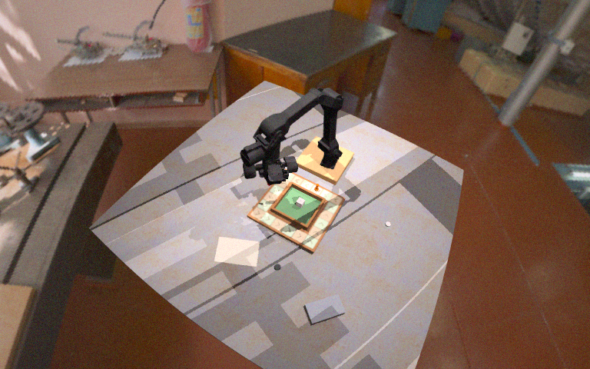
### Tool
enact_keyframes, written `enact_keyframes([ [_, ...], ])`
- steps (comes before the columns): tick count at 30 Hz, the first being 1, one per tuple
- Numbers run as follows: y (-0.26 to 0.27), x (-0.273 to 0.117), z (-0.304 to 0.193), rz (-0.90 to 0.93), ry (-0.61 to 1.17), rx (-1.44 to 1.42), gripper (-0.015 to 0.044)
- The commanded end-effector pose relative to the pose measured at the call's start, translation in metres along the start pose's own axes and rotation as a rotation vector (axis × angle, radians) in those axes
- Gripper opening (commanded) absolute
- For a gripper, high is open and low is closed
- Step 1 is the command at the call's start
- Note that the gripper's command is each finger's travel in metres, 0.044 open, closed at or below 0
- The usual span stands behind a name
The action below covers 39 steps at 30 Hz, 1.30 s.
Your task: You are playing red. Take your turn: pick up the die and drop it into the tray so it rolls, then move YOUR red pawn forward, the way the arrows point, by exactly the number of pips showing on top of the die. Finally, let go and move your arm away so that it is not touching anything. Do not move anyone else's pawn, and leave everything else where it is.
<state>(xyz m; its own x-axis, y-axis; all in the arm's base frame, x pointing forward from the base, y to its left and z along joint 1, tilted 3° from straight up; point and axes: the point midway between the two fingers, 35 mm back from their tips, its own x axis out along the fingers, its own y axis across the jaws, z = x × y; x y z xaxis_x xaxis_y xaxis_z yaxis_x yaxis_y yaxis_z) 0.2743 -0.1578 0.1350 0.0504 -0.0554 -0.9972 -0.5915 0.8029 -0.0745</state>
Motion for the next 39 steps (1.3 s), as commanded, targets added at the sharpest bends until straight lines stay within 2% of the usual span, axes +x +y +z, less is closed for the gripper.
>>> enact_keyframes([
  [1,0.002,-0.022,-0.001,0.000,-0.006,-0.004,0.0000],
  [5,0.005,-0.041,-0.003,0.000,-0.006,-0.004,0.0000],
  [8,0.005,-0.040,-0.002,0.000,-0.006,-0.004,0.0000],
  [19,-0.023,0.030,0.032,-0.002,-0.008,-0.004,0.0000],
  [25,-0.024,0.040,0.034,-0.002,-0.009,-0.004,0.0000],
  [32,-0.024,0.069,0.034,-0.002,-0.008,-0.004,0.0000],
  [39,-0.024,0.072,0.034,-0.002,-0.008,-0.004,0.0000],
])
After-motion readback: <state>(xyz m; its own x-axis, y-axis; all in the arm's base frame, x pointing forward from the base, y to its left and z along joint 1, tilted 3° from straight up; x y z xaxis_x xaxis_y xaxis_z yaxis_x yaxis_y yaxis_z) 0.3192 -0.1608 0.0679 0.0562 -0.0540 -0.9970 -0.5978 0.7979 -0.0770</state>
